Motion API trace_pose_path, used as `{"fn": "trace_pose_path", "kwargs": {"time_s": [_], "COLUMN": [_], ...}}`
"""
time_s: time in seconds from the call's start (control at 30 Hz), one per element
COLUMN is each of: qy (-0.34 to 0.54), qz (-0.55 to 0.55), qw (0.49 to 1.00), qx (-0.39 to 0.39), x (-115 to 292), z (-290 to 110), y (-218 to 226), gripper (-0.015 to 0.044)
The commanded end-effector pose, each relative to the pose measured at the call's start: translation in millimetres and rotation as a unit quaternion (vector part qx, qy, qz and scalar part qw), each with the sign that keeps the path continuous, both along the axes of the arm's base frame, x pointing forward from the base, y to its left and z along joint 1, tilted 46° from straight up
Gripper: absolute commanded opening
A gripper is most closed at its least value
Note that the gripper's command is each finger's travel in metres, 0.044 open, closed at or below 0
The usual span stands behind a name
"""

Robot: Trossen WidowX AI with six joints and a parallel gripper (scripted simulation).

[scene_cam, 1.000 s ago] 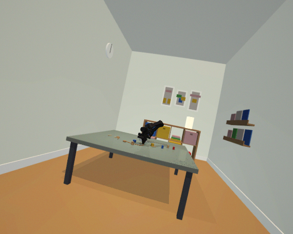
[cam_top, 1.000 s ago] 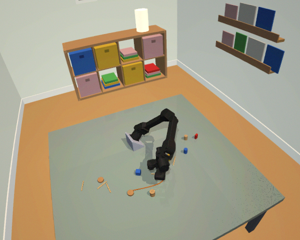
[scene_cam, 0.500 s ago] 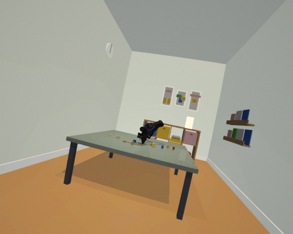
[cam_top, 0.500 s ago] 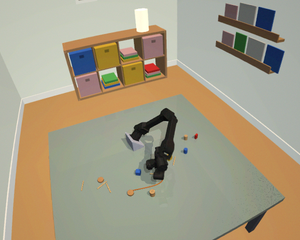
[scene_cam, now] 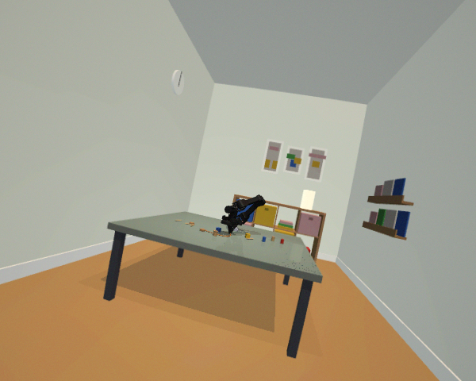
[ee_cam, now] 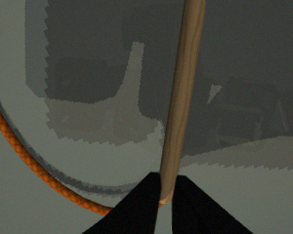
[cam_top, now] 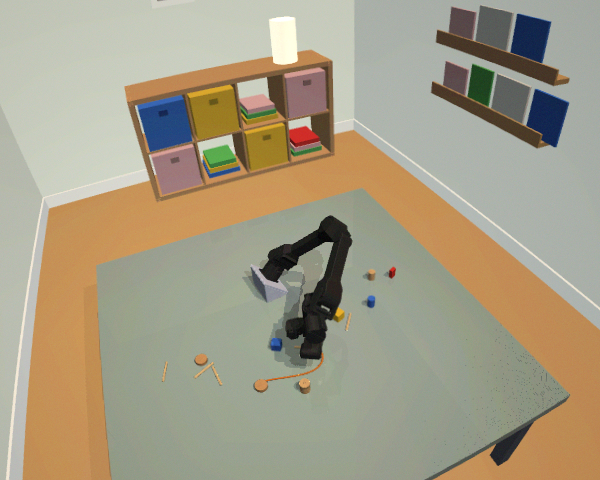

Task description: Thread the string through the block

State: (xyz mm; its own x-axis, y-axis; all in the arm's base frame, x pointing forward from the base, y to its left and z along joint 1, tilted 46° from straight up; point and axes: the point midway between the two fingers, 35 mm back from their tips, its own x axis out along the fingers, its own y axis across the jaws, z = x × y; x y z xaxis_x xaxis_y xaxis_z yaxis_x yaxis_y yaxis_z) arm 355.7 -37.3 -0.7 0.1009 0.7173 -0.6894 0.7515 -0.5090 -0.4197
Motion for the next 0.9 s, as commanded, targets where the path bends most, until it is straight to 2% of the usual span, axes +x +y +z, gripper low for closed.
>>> {"fn": "trace_pose_path", "kwargs": {"time_s": [0.0,0.87], "qy": [0.005,0.005], "qz": [0.002,0.002], "qw": [1.0,1.0], "qx": [-0.001,0.0], "x": [-6.3,-29.8], "z": [-5.7,-24.4], "y": [-1.2,-16.2], "gripper": [0.0,0.0]}}
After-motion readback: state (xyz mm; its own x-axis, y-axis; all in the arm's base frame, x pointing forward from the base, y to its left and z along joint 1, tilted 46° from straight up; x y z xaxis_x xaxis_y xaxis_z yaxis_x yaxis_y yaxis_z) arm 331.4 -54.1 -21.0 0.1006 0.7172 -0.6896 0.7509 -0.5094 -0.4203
